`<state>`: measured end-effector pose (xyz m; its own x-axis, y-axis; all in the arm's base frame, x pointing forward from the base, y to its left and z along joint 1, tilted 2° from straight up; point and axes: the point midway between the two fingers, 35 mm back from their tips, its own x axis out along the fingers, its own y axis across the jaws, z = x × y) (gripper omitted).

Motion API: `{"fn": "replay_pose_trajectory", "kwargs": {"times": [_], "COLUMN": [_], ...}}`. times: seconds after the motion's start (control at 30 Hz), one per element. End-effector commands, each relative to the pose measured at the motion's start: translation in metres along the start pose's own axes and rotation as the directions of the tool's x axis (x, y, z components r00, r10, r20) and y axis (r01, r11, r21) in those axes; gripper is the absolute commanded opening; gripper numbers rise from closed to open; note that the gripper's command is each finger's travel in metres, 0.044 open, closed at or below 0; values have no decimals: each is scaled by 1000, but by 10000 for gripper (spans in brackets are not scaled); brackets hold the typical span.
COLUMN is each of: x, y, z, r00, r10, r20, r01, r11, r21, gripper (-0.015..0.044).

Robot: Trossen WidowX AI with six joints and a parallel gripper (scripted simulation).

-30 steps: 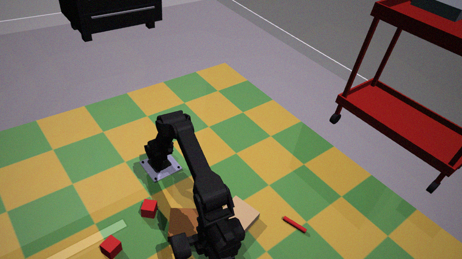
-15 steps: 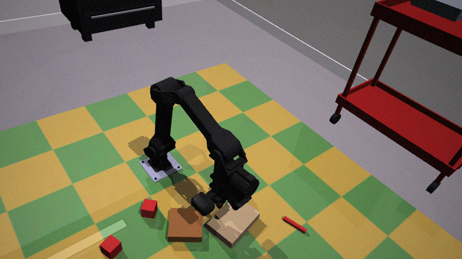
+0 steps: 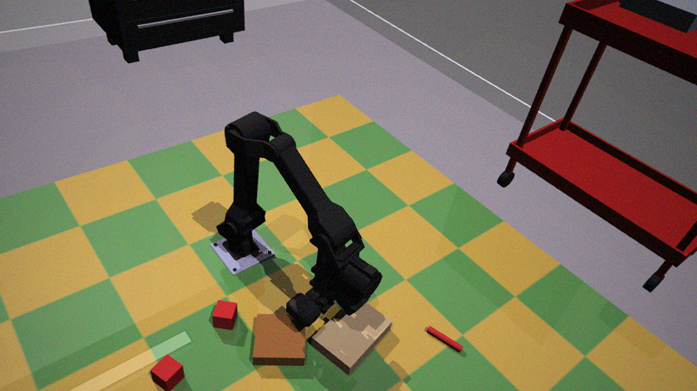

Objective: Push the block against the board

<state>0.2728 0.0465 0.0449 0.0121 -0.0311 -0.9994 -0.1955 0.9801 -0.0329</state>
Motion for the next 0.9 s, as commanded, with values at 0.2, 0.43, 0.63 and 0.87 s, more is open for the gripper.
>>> {"fn": "replay_pose_trajectory", "kwargs": {"times": [0.2, 0.43, 0.63, 0.87], "x": [6, 5, 5, 5], "y": [0, 0, 0, 0], "z": [4, 9, 13, 18], "r00": [1000, 1000, 1000, 1000], "r10": [0, 0, 0, 0], "r20": [10, 10, 10, 11], "r01": [0, 0, 0, 0], "r11": [1000, 1000, 1000, 1000], "r21": [-7, -7, -7, -7], "gripper": [0, 0, 0, 0]}}
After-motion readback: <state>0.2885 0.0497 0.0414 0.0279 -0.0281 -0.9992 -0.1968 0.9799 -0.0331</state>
